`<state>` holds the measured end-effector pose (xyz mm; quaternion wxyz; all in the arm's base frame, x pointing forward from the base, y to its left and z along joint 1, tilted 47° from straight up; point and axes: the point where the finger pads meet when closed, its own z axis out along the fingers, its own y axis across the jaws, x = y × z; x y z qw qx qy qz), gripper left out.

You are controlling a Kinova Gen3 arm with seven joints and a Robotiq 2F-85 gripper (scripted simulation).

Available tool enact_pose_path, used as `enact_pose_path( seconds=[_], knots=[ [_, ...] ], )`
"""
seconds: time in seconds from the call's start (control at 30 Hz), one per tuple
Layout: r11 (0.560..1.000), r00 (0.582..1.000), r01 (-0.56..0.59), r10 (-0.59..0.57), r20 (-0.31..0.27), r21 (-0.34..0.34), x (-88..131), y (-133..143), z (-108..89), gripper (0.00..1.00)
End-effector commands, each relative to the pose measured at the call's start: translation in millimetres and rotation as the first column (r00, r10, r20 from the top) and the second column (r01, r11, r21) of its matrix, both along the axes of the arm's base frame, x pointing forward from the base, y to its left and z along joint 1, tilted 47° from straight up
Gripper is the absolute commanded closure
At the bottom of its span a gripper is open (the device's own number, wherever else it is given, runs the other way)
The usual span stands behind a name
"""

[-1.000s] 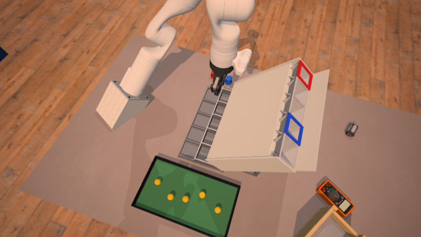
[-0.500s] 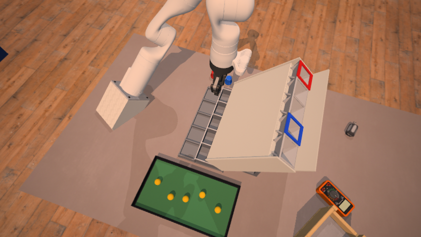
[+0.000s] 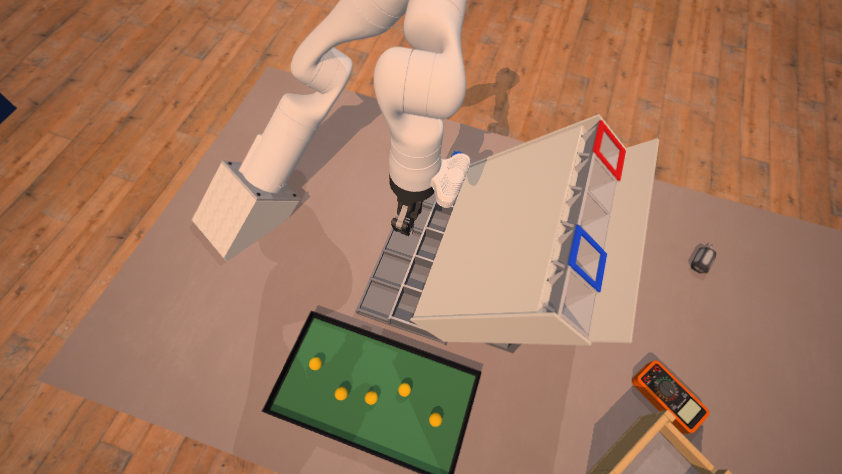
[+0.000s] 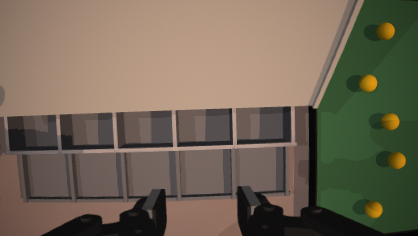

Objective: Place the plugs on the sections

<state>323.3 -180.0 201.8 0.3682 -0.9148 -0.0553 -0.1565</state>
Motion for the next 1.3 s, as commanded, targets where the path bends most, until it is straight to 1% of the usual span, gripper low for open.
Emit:
enact_pose_path(
  seconds=[0.0, 0.2, 0.23, 0.77, 0.8, 0.87, 0.9, 0.93, 1.1, 1.13, 1.27],
  knots=[
    [1.0, 1.0, 0.007, -0.007, 0.011, 0.0, 14.3, -10.8, -57.1, 0.5],
    [1.0, 1.0, 0.007, -0.007, 0.011, 0.0, 14.3, -10.8, -57.1, 0.5],
    [1.0, 1.0, 0.007, -0.007, 0.01, -0.002, 23.0, -19.9, -109.7, 0.5],
    [1.0, 1.0, 0.007, -0.007, 0.01, -0.002, 23.0, -19.9, -109.7, 0.5],
    [1.0, 1.0, 0.007, -0.007, 0.011, -0.003, 7.6, -51.8, -169.7, 0.5],
    [1.0, 1.0, 0.007, -0.007, 0.011, -0.003, 6.7, -53.2, -172.6, 0.5],
    [1.0, 1.0, 0.007, -0.007, 0.011, -0.003, 5.2, -55.7, -177.5, 0.5],
    [1.0, 1.0, 0.007, -0.007, 0.011, -0.003, 3.0, -59.5, -184.9, 0.5],
    [1.0, 1.0, 0.007, -0.007, 0.011, -0.003, -9.6, -86.4, -235.8, 0.5],
    [1.0, 1.0, 0.007, -0.007, 0.011, -0.003, -10.1, -87.9, -238.6, 0.5],
    [1.0, 1.0, 0.007, -0.007, 0.011, -0.003, -10.1, -87.9, -238.6, 0.5]
  ],
)
